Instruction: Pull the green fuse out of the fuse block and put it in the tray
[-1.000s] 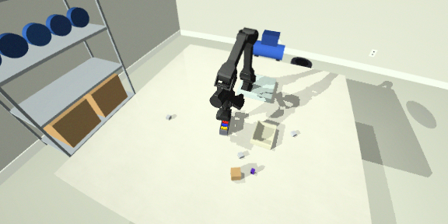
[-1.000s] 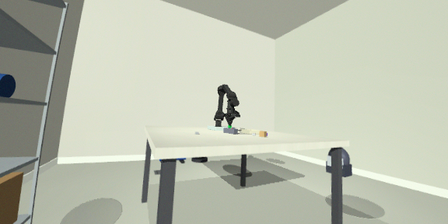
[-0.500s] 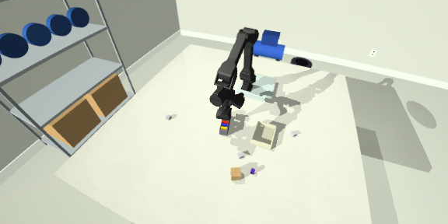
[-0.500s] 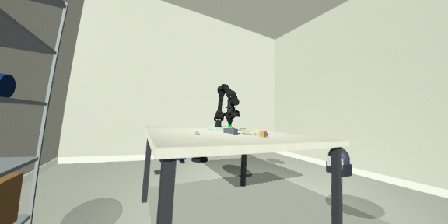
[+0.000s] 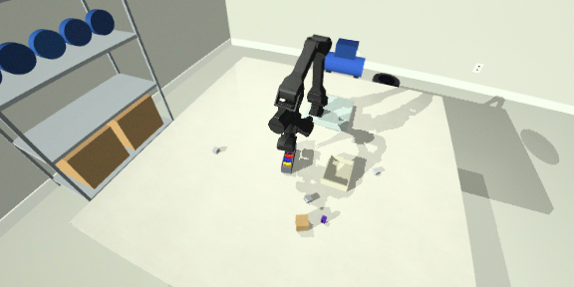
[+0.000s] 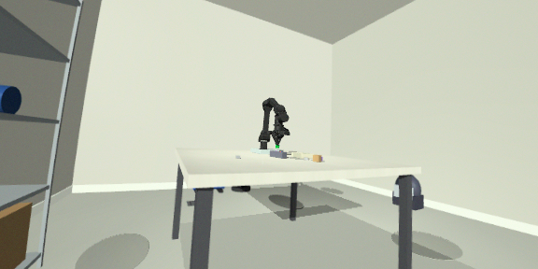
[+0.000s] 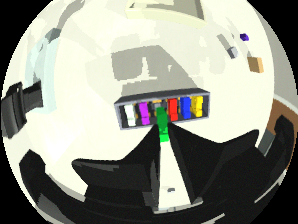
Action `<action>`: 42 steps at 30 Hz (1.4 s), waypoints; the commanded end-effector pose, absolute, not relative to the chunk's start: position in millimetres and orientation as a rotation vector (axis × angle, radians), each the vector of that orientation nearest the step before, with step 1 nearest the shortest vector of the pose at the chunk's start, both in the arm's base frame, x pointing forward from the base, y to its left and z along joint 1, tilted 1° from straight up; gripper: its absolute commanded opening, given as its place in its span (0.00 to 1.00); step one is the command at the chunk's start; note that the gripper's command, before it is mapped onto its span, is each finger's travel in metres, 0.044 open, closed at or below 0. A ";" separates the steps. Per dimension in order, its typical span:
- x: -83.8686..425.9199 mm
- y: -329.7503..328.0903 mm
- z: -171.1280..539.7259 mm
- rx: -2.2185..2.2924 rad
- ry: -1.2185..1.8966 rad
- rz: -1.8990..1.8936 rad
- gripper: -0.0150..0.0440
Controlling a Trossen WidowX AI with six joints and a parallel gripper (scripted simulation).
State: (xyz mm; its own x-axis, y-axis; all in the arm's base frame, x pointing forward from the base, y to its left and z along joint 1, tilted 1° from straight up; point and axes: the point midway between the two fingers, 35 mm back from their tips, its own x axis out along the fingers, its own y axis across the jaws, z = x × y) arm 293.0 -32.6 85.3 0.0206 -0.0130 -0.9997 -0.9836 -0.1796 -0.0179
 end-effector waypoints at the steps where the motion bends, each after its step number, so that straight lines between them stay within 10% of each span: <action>1: 293.4 -31.7 92.3 -1.363 1.106 1.322 0.25; 42: 309.1 142.6 103.8 -1.351 1.090 1.329 0.25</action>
State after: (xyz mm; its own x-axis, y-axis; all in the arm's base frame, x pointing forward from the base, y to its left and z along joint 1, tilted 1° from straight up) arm 312.2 125.6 104.6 0.0322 0.0055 -0.9995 -0.9816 -0.1884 -0.0327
